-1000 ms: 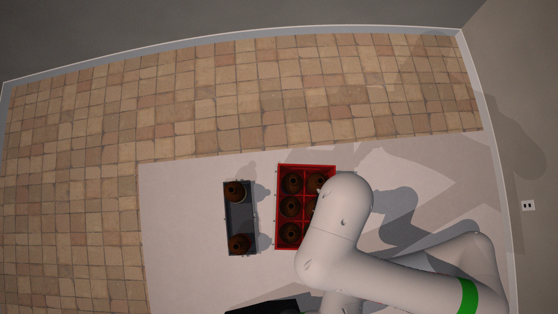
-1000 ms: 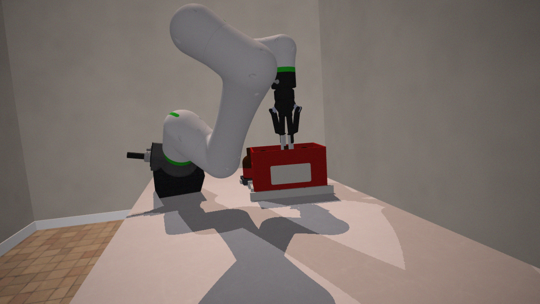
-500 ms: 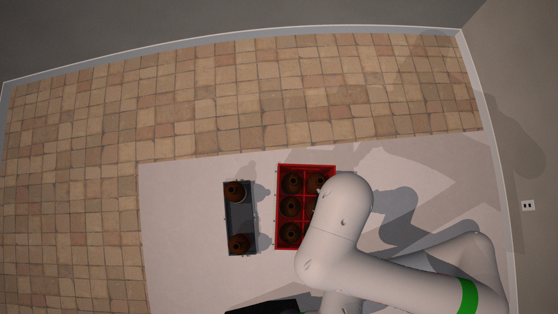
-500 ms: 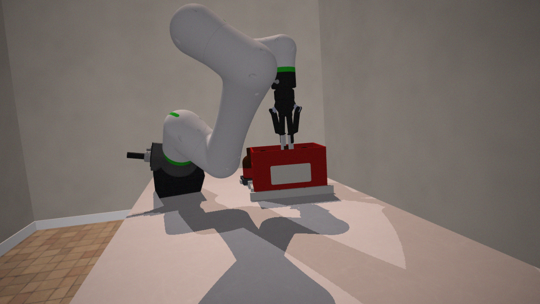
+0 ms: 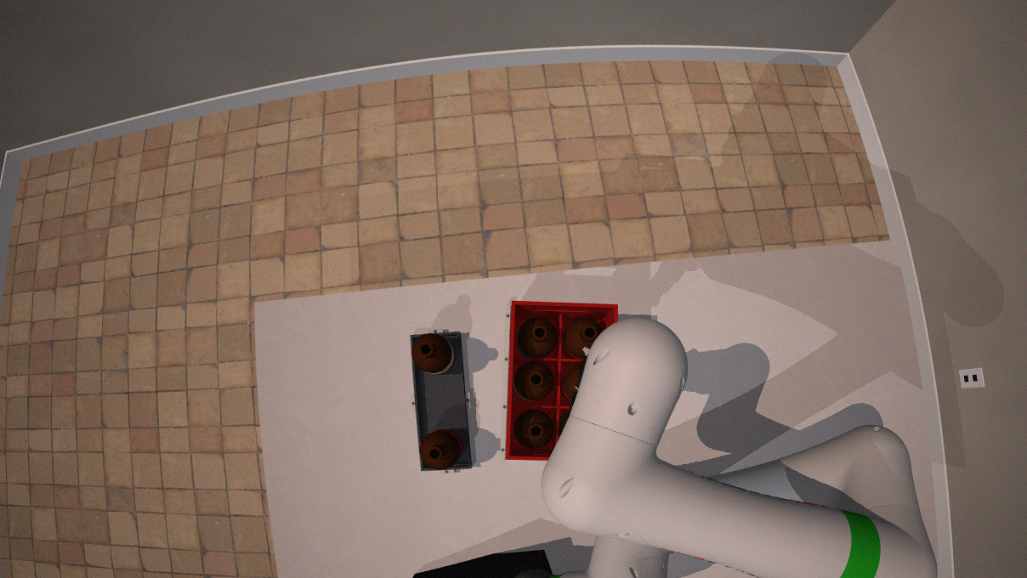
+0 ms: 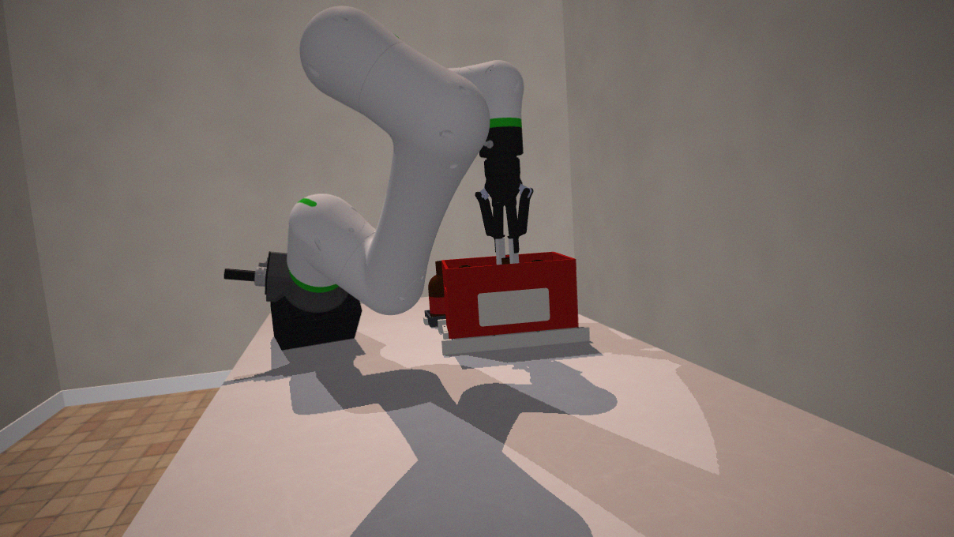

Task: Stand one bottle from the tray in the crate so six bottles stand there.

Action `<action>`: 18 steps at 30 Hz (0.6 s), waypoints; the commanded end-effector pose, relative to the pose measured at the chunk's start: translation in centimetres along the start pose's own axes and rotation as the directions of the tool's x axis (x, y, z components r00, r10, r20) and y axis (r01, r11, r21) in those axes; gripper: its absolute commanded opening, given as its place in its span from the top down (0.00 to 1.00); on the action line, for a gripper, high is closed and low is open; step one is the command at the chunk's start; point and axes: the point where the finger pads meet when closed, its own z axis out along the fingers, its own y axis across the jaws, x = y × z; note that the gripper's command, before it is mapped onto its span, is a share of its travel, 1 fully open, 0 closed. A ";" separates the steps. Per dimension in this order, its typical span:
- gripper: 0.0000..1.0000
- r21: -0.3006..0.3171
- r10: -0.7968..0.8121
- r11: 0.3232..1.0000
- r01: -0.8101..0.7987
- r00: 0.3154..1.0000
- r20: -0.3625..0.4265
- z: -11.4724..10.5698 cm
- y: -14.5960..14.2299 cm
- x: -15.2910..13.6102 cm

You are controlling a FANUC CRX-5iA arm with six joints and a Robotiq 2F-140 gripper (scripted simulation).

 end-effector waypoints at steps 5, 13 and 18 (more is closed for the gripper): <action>1.00 0.000 0.000 1.000 0.000 1.000 0.000 0.0 0.0 0.0; 1.00 0.000 0.000 1.000 0.000 1.000 0.000 0.1 0.0 0.0; 1.00 0.000 0.000 1.000 0.000 1.000 0.000 0.2 0.0 0.0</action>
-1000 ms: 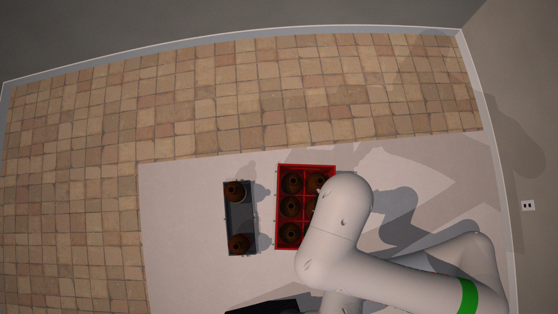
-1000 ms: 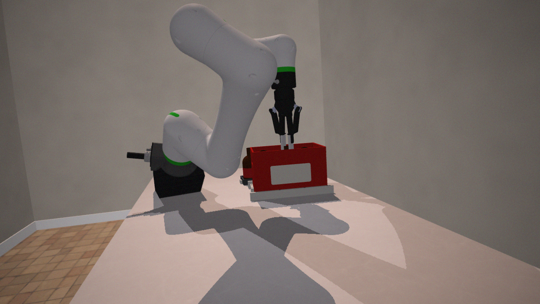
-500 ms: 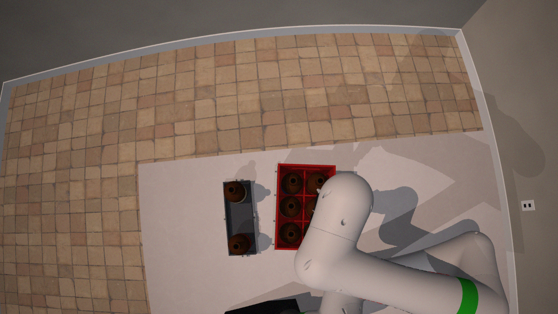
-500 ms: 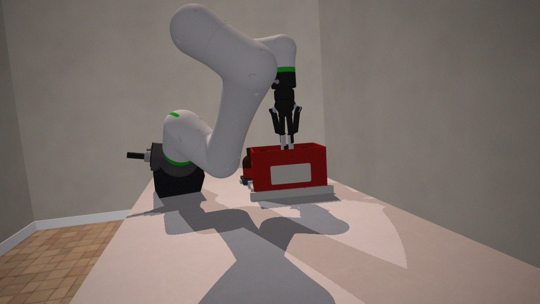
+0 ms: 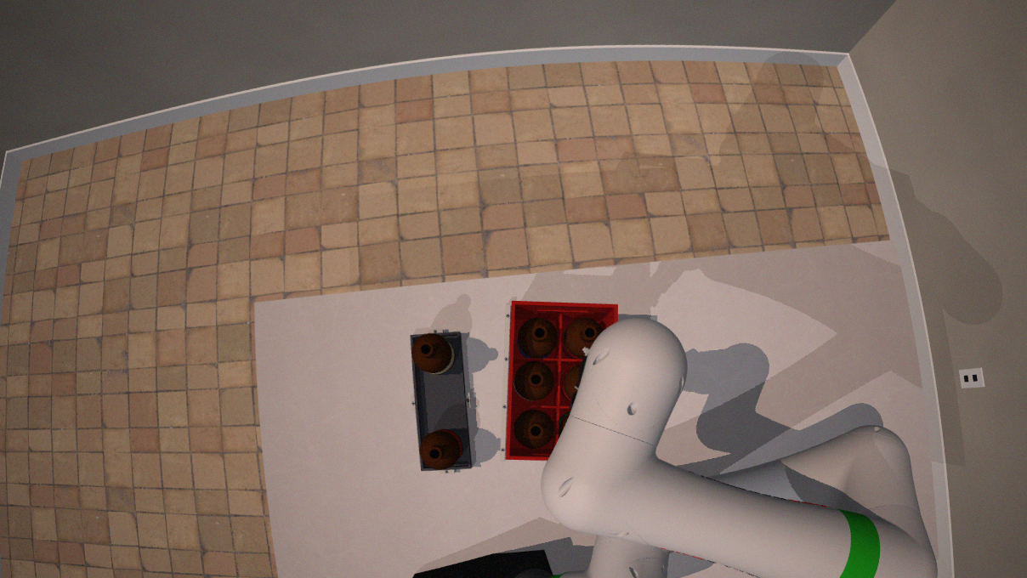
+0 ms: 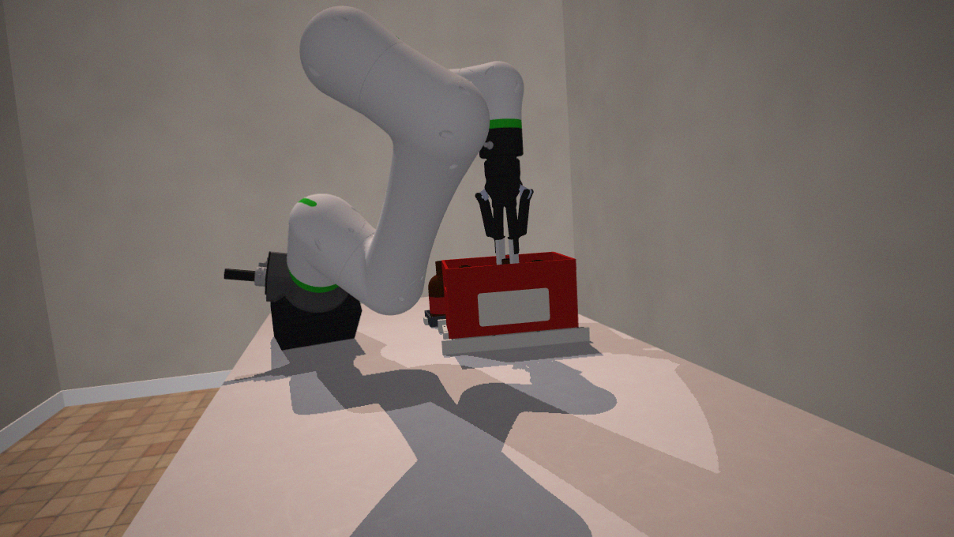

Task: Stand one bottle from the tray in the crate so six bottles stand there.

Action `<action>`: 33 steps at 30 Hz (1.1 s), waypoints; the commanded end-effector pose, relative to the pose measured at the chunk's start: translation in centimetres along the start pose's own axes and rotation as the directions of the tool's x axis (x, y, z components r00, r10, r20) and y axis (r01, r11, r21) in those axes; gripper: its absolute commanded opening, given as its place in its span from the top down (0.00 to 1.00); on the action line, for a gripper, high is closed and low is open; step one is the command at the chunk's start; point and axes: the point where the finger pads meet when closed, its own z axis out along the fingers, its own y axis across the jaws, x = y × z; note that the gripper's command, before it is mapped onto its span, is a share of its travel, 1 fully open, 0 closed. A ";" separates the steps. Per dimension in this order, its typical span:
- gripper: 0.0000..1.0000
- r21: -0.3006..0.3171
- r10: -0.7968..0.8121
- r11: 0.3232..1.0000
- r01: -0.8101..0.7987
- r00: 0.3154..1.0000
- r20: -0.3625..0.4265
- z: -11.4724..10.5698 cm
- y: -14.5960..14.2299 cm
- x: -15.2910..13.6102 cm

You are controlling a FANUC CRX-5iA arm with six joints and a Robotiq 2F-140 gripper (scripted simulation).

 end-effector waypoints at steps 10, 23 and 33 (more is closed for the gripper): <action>1.00 0.000 0.000 1.000 0.000 1.000 0.000 0.4 0.0 0.0; 1.00 0.000 0.000 1.000 0.000 1.000 0.000 1.0 0.0 0.0; 1.00 0.000 0.000 1.000 0.000 1.000 0.000 1.3 0.0 0.0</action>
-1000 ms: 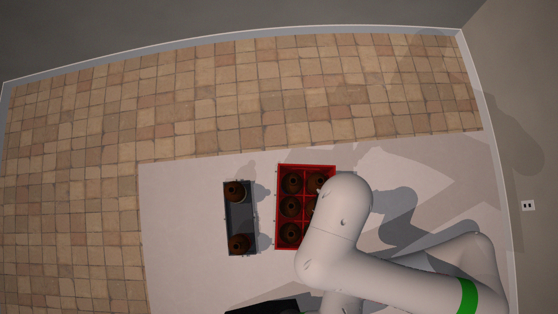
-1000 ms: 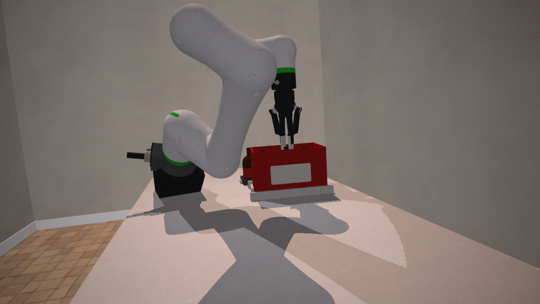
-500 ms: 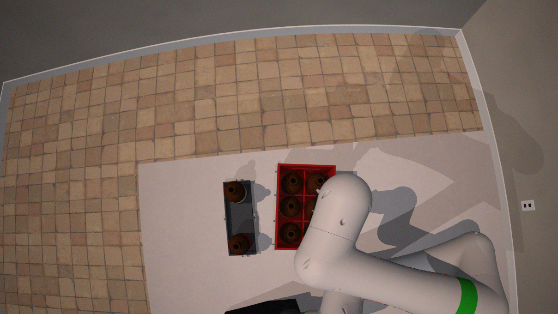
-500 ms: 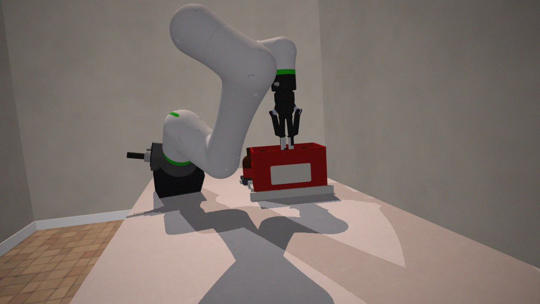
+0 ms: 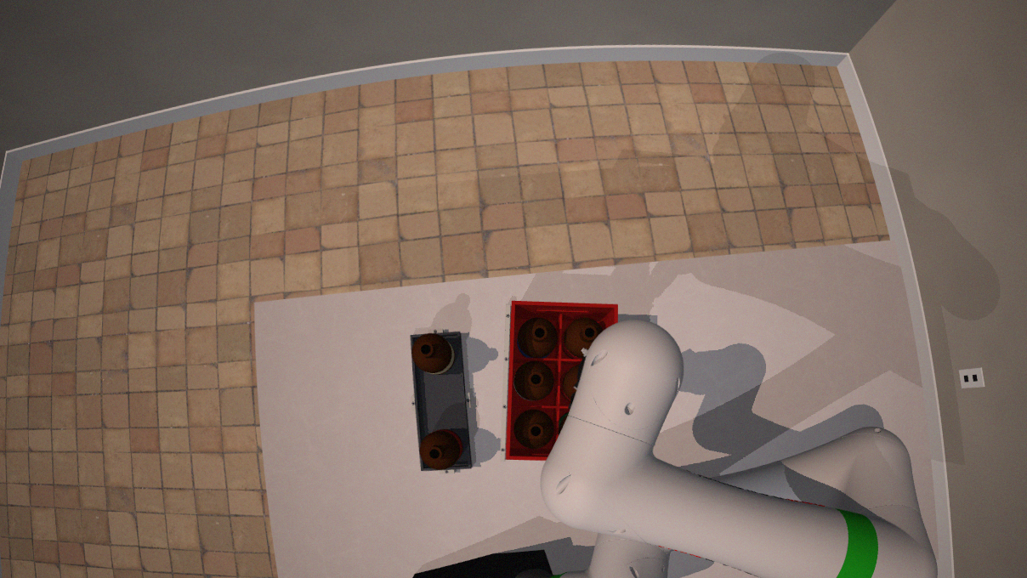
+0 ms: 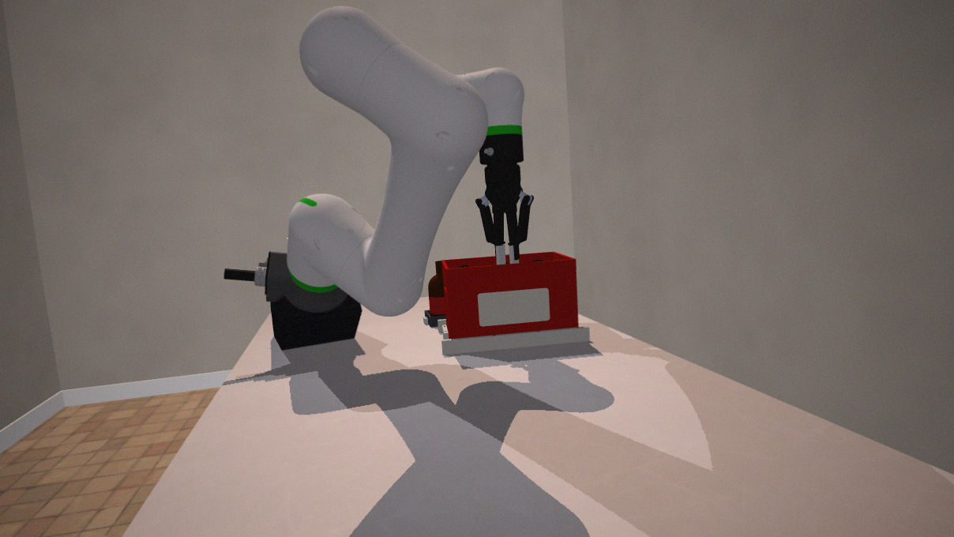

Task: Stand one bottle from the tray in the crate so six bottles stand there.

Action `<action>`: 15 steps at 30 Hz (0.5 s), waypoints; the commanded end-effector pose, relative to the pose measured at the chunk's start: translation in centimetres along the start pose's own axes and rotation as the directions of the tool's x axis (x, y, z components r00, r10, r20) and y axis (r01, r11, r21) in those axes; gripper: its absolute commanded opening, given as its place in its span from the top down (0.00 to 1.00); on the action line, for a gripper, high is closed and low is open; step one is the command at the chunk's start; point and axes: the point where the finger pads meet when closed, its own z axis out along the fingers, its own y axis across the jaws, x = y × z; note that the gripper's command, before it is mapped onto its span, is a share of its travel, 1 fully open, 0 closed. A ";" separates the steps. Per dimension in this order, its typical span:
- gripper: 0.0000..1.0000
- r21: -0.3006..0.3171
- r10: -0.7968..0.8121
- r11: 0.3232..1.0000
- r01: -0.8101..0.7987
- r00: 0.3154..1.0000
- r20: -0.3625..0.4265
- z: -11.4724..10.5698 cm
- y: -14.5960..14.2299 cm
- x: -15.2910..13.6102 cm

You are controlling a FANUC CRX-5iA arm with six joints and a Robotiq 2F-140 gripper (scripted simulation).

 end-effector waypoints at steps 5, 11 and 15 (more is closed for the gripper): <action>1.00 0.000 0.000 1.000 0.000 1.000 0.000 0.2 0.0 0.0; 1.00 0.000 0.000 1.000 0.000 1.000 0.000 0.3 0.0 0.0; 1.00 0.000 0.000 1.000 0.000 1.000 0.000 0.4 0.0 0.0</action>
